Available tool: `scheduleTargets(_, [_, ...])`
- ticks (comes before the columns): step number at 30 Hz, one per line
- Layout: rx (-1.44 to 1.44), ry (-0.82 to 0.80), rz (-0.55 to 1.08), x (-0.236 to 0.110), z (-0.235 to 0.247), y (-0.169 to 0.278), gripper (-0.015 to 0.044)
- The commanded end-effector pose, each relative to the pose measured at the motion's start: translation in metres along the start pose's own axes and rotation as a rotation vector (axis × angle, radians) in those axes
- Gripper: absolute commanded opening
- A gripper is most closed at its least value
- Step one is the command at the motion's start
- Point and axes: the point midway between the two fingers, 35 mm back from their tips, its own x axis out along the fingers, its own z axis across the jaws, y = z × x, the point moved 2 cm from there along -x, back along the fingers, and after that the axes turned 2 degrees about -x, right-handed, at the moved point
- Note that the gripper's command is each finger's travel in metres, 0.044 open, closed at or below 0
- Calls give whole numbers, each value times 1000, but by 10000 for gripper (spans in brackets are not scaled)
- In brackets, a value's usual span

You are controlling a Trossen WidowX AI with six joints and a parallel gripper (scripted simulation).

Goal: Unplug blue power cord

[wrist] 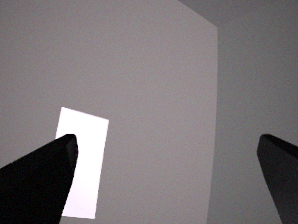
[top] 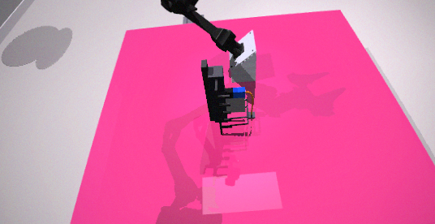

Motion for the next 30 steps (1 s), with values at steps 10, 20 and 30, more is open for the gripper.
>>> scheduleTargets(10, [-318, -250, -364, -14, 36, -113, 160])
scheduleTargets(20, [-543, -135, -772, -42, 25, -202, 160])
scheduleTargets(30, [-739, 290, -1113, -83, -18, -277, 160])
